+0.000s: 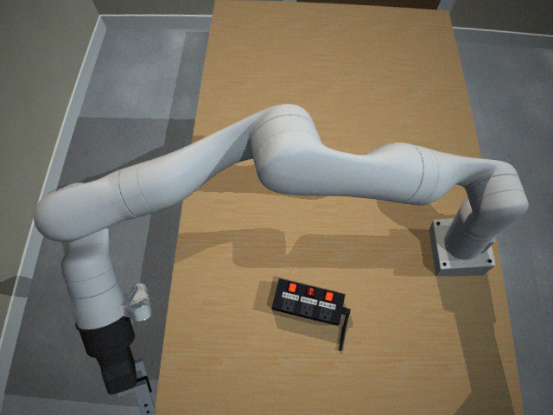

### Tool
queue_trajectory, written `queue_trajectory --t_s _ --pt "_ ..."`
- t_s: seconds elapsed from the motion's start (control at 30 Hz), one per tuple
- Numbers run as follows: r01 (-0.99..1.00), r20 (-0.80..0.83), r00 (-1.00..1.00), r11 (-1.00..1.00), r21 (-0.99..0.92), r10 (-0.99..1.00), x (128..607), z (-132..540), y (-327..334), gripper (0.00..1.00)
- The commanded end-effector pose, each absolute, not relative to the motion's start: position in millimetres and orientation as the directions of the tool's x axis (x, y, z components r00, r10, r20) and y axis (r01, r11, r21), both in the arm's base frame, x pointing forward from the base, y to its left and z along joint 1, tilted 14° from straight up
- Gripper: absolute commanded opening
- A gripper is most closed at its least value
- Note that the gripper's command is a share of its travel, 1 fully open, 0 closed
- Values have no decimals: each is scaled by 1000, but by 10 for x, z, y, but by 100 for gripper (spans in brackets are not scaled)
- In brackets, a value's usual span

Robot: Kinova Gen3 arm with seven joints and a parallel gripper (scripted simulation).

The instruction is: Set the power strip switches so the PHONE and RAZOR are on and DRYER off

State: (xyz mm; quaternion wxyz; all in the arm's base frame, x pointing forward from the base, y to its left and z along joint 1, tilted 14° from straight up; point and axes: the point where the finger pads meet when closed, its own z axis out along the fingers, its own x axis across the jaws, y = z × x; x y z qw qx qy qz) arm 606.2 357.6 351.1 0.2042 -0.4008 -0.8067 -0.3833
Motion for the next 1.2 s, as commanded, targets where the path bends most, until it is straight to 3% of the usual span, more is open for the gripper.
queue_trajectory --t_s 0.0,1.17 --pt "802 636 -597 384 457 489 6061 3531 3578 100" --pt "841 699 -541 305 447 468 6020 3667 3829 100"
